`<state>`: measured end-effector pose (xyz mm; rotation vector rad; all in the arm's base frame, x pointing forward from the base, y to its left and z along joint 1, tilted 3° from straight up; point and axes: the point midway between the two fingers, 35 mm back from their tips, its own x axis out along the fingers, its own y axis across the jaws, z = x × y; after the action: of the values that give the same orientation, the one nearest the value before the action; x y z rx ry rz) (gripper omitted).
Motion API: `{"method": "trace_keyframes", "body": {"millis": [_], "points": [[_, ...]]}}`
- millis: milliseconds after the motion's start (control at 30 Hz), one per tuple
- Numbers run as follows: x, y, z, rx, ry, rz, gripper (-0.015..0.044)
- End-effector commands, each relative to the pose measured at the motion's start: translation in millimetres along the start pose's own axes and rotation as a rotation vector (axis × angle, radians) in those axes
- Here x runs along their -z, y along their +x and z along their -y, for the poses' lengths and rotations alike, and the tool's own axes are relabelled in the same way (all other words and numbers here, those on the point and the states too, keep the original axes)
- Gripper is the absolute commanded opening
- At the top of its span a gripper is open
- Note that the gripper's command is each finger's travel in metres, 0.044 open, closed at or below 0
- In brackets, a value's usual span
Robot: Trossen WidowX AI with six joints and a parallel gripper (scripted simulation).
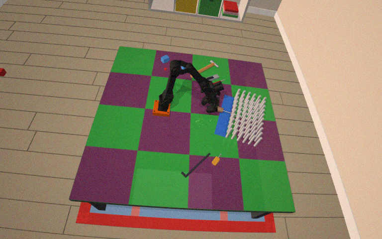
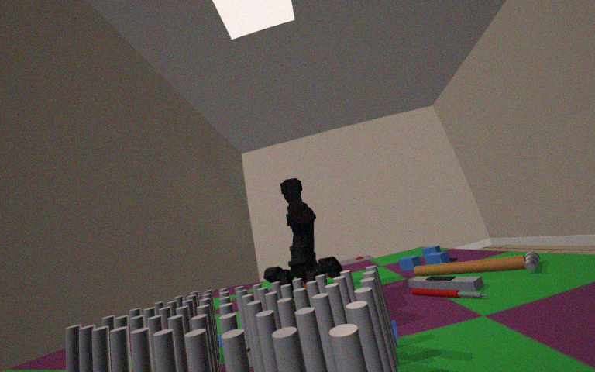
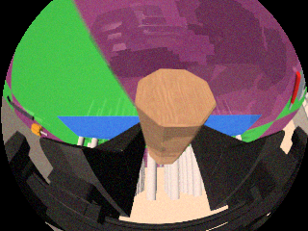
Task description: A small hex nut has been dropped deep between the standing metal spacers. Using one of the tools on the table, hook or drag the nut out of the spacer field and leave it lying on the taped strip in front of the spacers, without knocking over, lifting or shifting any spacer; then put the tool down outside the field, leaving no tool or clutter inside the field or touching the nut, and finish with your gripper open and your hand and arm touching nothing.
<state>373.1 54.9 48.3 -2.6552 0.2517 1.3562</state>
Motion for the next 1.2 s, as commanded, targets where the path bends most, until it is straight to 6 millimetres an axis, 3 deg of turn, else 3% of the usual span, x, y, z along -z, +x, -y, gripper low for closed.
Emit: {"method": "trace_keyframes", "body": {"millis": [0,1167], "points": [[7,0,2,0.008,-0.003,-0.012,0.0000],[23,12,0,0.008,-0.003,-0.015,0.0000]]}}
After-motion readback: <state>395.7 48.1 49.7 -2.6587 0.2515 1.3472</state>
